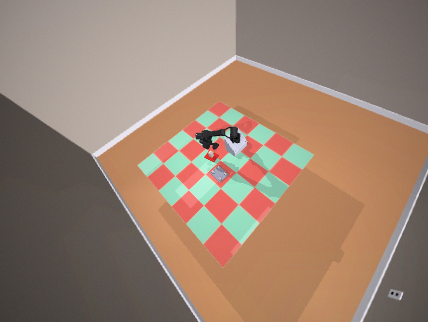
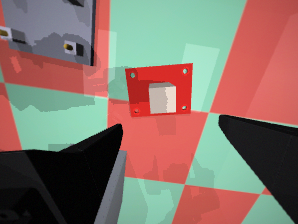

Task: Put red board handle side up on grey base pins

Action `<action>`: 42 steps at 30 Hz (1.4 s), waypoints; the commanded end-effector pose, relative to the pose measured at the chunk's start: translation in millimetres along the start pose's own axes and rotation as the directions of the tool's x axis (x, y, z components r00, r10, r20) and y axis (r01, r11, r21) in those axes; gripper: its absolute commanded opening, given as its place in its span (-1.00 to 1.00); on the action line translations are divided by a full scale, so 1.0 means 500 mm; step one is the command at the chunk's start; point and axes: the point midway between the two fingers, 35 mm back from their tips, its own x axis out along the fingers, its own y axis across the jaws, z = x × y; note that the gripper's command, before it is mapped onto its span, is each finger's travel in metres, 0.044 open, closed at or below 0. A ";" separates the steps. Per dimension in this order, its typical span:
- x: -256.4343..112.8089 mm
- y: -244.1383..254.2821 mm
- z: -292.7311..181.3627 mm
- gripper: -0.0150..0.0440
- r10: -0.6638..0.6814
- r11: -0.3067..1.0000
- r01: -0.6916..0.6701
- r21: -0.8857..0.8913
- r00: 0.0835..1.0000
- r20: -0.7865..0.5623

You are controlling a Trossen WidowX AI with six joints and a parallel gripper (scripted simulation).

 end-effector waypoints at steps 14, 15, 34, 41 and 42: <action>0.090 0.001 0.008 1.00 0.014 0.999 -0.013 0.033 1.000 -0.020; 0.098 0.001 0.009 1.00 0.014 0.999 -0.013 0.033 1.000 -0.020; 0.148 0.000 0.011 1.00 0.013 0.999 -0.012 0.033 1.000 -0.020; 0.170 0.000 0.011 1.00 0.013 0.999 -0.013 0.033 1.000 -0.020; 0.174 0.000 0.011 1.00 0.013 0.999 -0.013 0.033 1.000 -0.020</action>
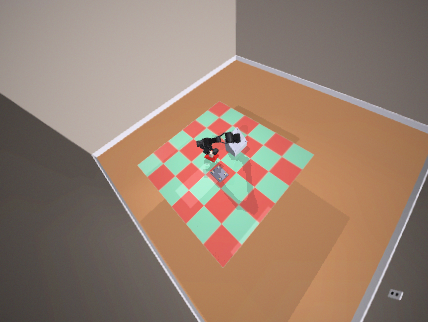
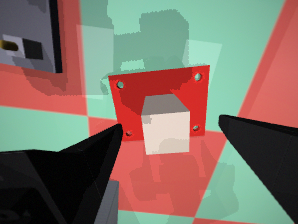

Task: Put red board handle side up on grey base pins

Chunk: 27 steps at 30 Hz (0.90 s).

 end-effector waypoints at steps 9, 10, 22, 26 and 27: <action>0.043 0.007 -0.005 1.00 0.010 1.000 -0.010 0.009 1.000 -0.002; 0.046 0.007 -0.005 1.00 0.010 1.000 -0.010 0.009 1.000 -0.002; 0.072 0.010 -0.007 0.82 0.012 1.000 -0.012 0.009 1.000 -0.002; 0.072 0.010 -0.007 0.47 0.012 1.000 -0.012 0.009 1.000 -0.002; 0.072 0.010 -0.007 0.38 0.012 1.000 -0.012 0.009 1.000 -0.002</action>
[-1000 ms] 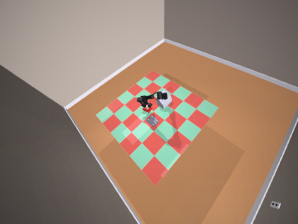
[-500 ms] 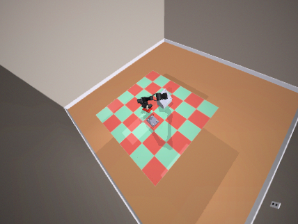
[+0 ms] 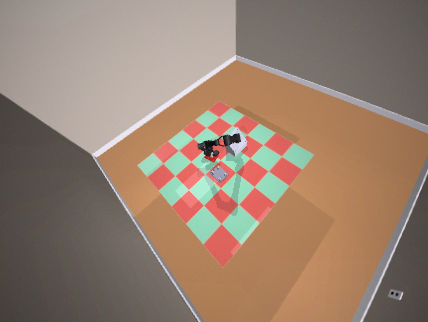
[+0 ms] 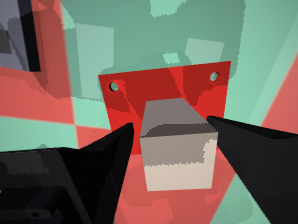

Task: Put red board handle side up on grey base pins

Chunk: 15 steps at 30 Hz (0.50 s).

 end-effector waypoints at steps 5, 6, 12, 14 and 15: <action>0.002 0.003 -0.002 0.00 0.005 1.000 -0.005 0.008 1.000 0.001; 0.002 0.003 -0.002 -0.02 0.005 1.000 -0.005 0.008 1.000 0.001; 0.002 0.003 -0.002 -0.23 0.005 1.000 -0.005 0.008 1.000 0.001; -0.001 0.002 -0.002 -0.40 0.005 1.000 -0.005 0.008 1.000 0.001; -0.005 0.002 -0.001 -0.49 0.004 1.000 -0.004 0.008 1.000 0.001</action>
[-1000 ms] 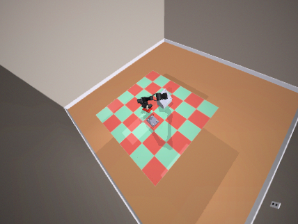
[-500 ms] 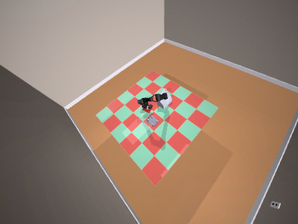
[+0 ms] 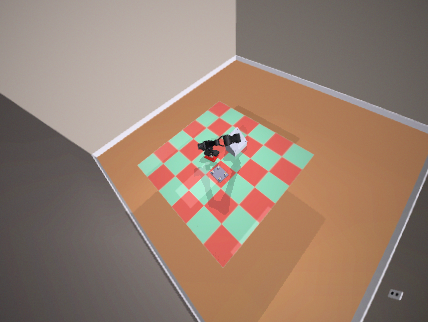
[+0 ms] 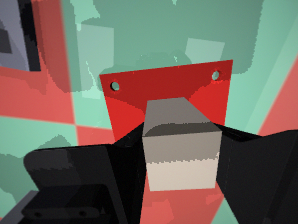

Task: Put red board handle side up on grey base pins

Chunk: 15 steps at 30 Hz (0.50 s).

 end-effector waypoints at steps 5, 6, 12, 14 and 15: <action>-0.030 -0.003 0.002 -0.49 0.000 1.000 0.000 0.006 1.000 0.000; -0.034 -0.003 0.003 -0.49 0.000 1.000 0.000 0.006 1.000 0.000; -0.064 -0.005 0.005 -0.49 -0.002 1.000 0.002 0.007 1.000 0.000; -0.074 -0.006 0.005 -0.49 -0.002 1.000 0.002 0.007 1.000 0.000; -0.079 -0.006 0.005 -0.49 -0.002 1.000 0.002 0.007 1.000 0.000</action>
